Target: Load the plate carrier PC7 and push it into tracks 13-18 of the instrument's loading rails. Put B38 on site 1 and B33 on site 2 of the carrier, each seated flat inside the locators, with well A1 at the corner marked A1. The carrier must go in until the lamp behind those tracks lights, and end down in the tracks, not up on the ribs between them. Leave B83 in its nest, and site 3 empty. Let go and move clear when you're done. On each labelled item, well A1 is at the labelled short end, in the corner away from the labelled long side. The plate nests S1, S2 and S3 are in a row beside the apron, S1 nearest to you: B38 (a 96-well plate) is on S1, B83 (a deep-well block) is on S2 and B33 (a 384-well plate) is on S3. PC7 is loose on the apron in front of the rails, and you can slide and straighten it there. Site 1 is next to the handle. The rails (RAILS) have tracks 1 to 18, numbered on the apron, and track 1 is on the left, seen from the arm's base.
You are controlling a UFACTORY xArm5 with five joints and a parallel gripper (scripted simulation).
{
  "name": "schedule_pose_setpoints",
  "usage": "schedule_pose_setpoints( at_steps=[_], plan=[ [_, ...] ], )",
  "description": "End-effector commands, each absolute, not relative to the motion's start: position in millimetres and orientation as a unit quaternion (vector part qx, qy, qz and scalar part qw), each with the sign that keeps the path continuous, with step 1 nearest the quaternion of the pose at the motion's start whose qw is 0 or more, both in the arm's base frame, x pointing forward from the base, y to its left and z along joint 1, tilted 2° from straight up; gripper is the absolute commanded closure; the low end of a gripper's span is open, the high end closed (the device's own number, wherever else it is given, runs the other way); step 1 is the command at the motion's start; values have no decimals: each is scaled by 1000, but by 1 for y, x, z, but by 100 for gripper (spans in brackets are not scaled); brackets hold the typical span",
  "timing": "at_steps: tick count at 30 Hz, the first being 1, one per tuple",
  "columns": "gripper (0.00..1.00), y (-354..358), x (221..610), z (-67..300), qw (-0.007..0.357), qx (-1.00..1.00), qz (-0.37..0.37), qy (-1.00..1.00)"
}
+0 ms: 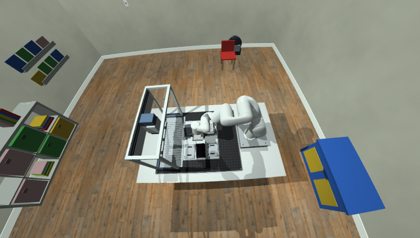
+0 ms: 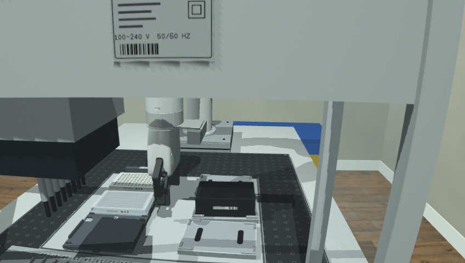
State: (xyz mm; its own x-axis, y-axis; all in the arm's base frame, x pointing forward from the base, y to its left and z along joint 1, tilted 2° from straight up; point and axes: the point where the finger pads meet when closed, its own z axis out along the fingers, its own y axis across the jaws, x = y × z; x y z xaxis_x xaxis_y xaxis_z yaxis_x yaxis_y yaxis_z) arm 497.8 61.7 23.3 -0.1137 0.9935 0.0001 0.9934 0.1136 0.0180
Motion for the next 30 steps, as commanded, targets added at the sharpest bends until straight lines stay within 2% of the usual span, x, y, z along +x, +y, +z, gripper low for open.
schedule_pose_setpoints(
  at_steps=[1,30],
  plan=[
    [0,62,500,19,0,666,15,746],
    [0,62,500,1,0,666,15,746]
  ],
)
